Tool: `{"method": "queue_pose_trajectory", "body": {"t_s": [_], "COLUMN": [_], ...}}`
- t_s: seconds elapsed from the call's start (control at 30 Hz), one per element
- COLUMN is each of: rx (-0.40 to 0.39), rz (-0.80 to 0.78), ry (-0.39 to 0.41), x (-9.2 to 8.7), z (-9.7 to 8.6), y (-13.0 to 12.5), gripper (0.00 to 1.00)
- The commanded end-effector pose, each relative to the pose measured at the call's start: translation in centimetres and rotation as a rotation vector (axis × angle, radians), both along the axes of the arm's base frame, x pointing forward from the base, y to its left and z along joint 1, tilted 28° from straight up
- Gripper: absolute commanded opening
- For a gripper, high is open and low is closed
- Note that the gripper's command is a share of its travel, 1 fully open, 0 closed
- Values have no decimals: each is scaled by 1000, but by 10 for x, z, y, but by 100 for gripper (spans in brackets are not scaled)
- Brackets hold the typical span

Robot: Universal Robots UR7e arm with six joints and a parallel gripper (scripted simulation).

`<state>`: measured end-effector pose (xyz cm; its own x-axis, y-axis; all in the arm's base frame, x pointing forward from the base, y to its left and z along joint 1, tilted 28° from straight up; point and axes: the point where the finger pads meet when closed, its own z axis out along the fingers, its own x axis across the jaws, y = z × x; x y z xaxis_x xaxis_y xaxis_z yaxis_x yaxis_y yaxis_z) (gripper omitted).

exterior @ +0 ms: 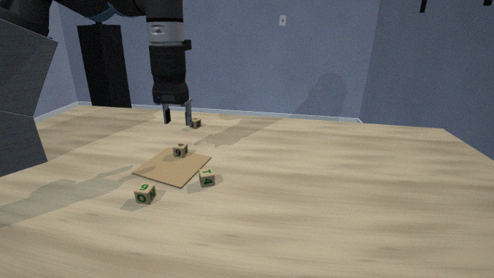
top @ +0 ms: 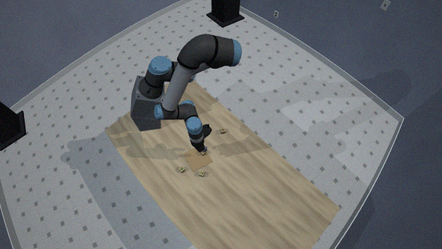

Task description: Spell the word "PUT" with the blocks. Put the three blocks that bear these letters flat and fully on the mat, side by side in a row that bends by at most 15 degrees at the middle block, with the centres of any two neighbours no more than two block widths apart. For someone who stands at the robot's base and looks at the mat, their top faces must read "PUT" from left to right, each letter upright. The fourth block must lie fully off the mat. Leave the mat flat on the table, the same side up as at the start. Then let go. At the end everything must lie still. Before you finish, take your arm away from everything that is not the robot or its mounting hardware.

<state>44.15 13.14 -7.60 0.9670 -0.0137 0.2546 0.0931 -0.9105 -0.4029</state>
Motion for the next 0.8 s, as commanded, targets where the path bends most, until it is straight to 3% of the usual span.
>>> {"method": "queue_pose_trajectory", "body": {"t_s": [0.0,0.77], "rx": [1,4], "rz": [-1,-14], "ry": [1,7], "x": [0,0], "z": [0,1], "y": [0,2], "gripper": [100,100]}}
